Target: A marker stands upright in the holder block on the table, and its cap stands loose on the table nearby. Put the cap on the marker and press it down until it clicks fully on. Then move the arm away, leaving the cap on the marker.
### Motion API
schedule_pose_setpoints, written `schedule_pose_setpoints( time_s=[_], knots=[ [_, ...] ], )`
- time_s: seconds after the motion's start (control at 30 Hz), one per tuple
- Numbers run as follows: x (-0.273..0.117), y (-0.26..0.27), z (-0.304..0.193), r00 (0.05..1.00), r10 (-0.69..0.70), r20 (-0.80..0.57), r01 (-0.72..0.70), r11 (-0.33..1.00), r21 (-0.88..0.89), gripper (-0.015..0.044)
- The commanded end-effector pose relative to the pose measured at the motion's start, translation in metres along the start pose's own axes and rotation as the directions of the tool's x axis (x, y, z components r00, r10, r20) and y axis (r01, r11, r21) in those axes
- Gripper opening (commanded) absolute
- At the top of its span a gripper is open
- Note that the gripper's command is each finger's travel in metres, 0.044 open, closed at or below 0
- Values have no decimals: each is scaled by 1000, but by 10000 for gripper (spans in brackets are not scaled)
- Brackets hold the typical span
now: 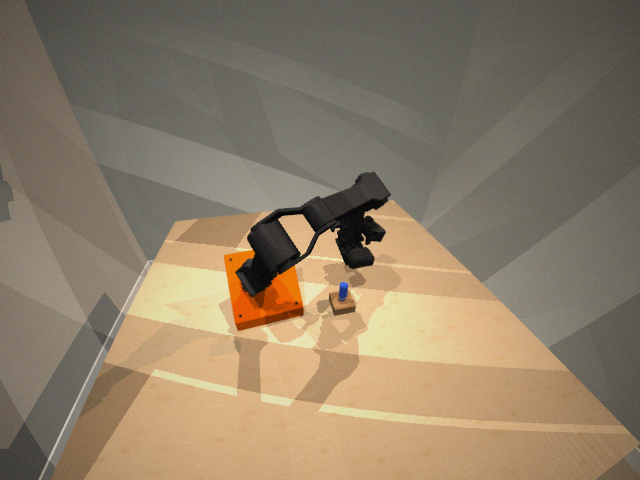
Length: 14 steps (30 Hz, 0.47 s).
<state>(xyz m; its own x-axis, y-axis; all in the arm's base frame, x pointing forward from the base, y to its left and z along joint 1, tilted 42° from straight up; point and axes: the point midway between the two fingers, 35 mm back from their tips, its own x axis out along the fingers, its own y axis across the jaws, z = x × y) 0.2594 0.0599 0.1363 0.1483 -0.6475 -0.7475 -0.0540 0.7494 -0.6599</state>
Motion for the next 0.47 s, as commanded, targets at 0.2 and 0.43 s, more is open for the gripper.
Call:
schedule_pose_setpoints(
  time_s=[0.2,0.43],
  knots=[
    [-4,0,-1,1000,3,-6,-3,1000,5,236],
    [-4,0,-1,1000,3,-6,-3,1000,5,420]
  ],
)
